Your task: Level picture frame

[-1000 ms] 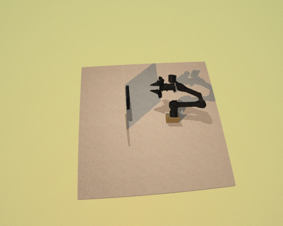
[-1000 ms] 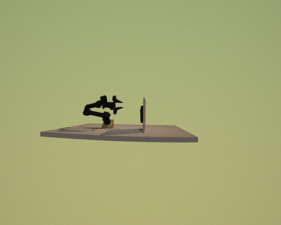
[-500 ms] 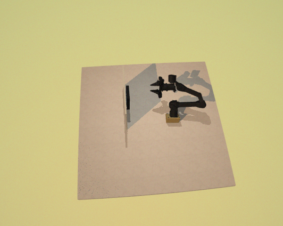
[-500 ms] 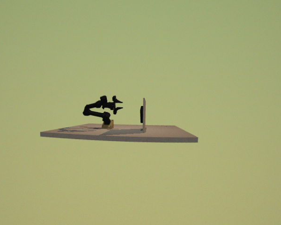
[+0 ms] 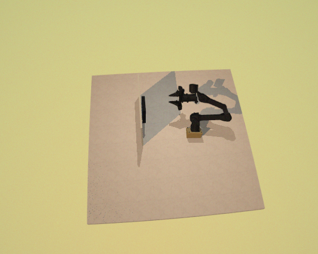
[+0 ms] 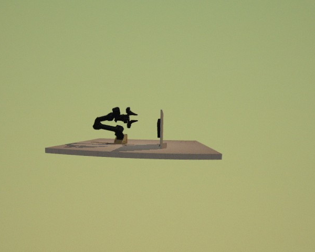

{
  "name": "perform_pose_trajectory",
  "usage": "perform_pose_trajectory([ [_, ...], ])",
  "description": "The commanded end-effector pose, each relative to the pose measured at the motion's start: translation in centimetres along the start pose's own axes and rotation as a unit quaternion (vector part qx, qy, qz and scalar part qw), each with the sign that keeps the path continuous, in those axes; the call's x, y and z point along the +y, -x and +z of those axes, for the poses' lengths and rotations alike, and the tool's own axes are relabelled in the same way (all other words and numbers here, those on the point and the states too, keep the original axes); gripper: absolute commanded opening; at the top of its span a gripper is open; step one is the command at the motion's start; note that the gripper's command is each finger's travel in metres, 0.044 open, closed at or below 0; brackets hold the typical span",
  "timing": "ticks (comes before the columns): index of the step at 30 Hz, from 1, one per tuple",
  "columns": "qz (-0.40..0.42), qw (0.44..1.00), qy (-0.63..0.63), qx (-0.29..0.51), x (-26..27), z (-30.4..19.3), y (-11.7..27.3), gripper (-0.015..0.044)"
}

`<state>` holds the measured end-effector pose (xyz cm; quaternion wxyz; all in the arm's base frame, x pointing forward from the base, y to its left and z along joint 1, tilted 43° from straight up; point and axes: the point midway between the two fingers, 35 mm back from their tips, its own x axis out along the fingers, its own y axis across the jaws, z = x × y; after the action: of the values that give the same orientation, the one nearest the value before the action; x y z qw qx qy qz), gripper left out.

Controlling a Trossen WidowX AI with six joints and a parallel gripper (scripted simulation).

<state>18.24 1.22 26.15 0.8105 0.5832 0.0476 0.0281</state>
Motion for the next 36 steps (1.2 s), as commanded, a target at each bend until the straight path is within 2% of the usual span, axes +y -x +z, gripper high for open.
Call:
perform_pose_trajectory([
  [1,0.0,1.0,-0.003,0.002,0.0,-0.1,0.0,0.026],
  [26,0.0,1.0,0.001,0.0,0.0,0.0,-0.2,0.026],
  [33,0.002,0.999,0.054,0.001,-2.7,0.4,-6.3,0.026],
  [36,0.002,0.998,0.067,0.001,-3.6,0.3,-7.3,0.026],
])
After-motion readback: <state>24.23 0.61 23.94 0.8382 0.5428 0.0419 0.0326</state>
